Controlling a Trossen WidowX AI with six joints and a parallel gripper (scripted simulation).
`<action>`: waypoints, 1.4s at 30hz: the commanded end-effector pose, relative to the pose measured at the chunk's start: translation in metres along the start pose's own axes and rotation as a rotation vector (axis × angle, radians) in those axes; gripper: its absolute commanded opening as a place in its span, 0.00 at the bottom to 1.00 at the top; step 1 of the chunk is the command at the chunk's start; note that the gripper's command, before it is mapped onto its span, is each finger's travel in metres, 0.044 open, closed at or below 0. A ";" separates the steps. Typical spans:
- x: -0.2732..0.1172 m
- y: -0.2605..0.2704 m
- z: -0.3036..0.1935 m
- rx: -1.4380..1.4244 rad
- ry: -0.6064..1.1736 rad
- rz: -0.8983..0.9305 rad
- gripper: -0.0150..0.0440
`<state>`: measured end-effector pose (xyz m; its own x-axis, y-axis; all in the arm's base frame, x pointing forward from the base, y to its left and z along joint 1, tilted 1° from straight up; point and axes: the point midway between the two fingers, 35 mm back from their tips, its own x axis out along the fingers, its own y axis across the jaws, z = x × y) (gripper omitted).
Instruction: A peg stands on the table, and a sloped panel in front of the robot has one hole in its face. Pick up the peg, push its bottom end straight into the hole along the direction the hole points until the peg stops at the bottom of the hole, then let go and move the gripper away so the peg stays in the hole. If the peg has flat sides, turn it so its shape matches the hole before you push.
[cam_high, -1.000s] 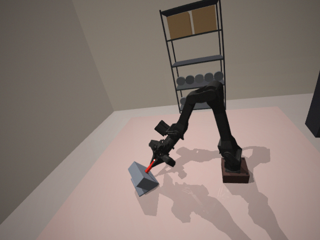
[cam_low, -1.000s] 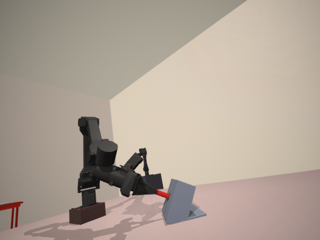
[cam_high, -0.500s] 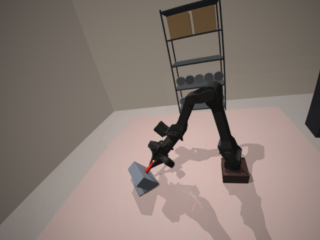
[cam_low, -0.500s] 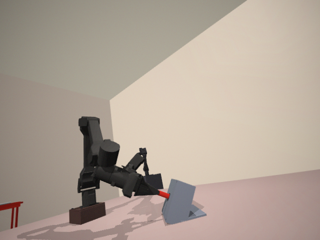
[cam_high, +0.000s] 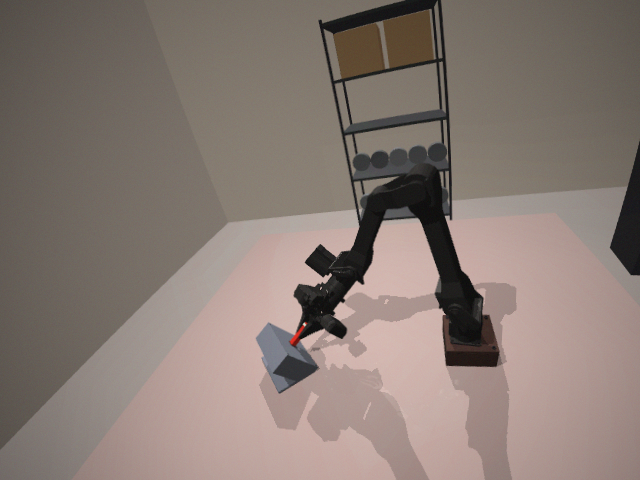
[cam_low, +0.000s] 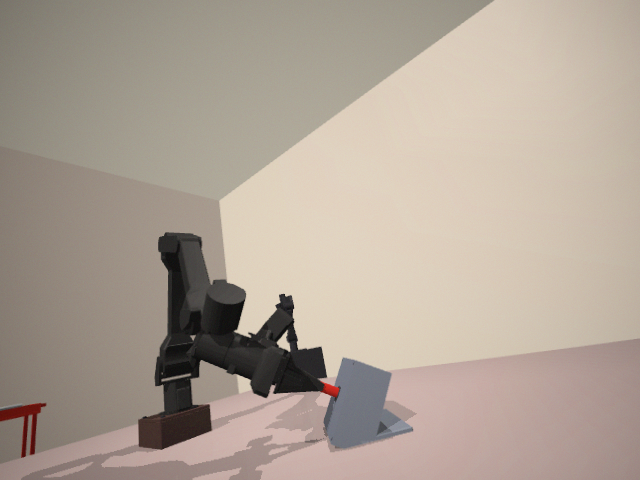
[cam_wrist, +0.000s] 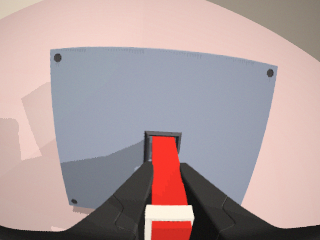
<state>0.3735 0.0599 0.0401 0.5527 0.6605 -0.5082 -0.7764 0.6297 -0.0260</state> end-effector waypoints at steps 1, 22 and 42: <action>0.004 0.001 0.000 0.003 0.001 0.003 0.25; 0.010 0.001 0.000 -0.001 -0.001 0.002 0.25; 0.009 0.001 0.000 -0.001 -0.001 0.002 0.88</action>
<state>0.3784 0.0673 0.0349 0.5509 0.6628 -0.5072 -0.7781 0.6276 -0.0249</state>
